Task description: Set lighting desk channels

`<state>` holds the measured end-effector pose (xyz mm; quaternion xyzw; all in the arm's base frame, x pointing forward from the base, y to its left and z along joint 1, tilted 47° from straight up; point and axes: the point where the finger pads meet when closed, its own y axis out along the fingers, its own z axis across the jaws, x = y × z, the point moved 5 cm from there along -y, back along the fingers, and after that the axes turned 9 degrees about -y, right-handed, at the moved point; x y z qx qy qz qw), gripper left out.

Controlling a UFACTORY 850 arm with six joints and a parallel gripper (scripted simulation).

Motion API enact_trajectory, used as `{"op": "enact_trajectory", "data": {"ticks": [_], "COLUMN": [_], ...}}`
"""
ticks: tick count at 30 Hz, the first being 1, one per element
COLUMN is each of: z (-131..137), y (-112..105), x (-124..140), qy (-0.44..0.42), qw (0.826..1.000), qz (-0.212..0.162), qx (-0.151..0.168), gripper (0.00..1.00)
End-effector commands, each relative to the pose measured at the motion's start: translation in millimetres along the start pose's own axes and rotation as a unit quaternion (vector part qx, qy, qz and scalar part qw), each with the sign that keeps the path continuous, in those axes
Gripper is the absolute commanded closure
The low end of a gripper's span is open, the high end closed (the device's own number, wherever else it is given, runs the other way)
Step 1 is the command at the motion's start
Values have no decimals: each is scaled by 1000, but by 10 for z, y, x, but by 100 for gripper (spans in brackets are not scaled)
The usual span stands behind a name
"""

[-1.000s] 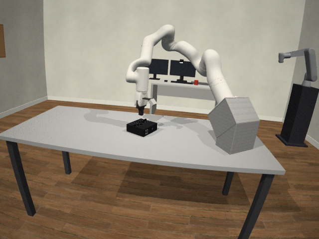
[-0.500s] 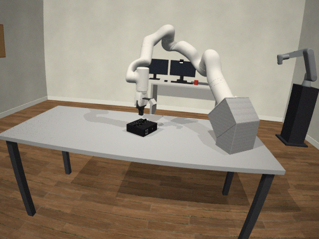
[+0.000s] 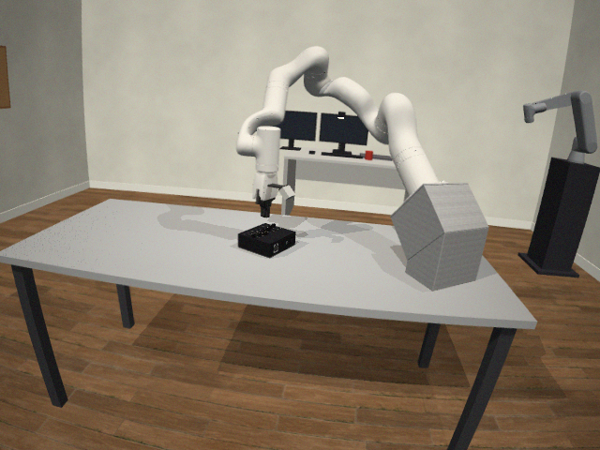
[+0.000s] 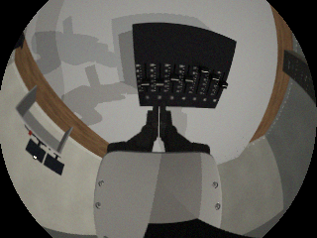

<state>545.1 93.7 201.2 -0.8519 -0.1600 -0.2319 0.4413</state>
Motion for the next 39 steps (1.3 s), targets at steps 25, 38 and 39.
{"op": "enact_trajectory", "data": {"ticks": [25,38,39], "z": [2,3,3], "y": [125,199,204], "x": [11,14,15], "qy": [0,0,0], "qw": [1000,1000,1000], "qz": [0,0,0], "qx": [0,0,0], "gripper": [100,100,100]}}
